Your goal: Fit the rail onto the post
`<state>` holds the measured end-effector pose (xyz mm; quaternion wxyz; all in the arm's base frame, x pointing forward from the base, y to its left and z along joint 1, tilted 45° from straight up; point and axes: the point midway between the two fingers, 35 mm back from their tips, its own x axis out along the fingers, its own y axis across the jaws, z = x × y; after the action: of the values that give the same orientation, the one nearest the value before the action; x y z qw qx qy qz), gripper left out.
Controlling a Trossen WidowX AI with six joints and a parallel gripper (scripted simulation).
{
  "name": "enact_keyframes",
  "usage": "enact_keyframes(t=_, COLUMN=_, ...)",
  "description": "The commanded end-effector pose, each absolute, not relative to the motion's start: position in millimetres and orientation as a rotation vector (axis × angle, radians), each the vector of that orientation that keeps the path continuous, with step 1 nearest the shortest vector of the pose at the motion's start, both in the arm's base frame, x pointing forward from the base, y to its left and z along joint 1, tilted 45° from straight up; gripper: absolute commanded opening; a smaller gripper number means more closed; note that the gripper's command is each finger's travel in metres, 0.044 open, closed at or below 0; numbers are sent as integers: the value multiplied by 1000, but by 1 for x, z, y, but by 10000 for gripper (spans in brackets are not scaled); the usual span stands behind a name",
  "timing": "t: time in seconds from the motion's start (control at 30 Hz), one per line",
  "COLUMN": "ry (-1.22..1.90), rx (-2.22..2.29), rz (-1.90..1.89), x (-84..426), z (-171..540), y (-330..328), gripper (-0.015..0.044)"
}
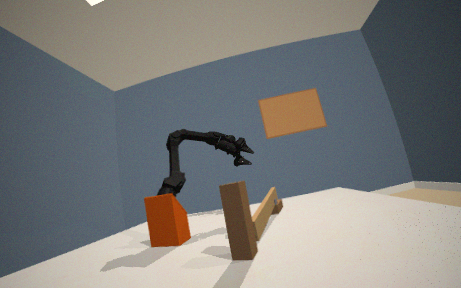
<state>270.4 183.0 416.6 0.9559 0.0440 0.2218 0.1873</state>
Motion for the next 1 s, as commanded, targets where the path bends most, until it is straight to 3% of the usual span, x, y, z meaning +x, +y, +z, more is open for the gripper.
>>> enact_keyframes(t=0.0, ry=590, rx=-140, rz=412, x=309, z=355, y=184, gripper=440)
enact_keyframes(t=0.4, ry=925, rx=-609, rz=818, x=372, z=171, y=124, gripper=440)
enact_keyframes(t=0.63, ry=933, rx=-638, rz=1128, x=368, z=88, y=76, gripper=440)
enact_keyframes(t=0.97, ry=696, rx=-528, rz=1396, x=339, z=12, y=24, gripper=440)
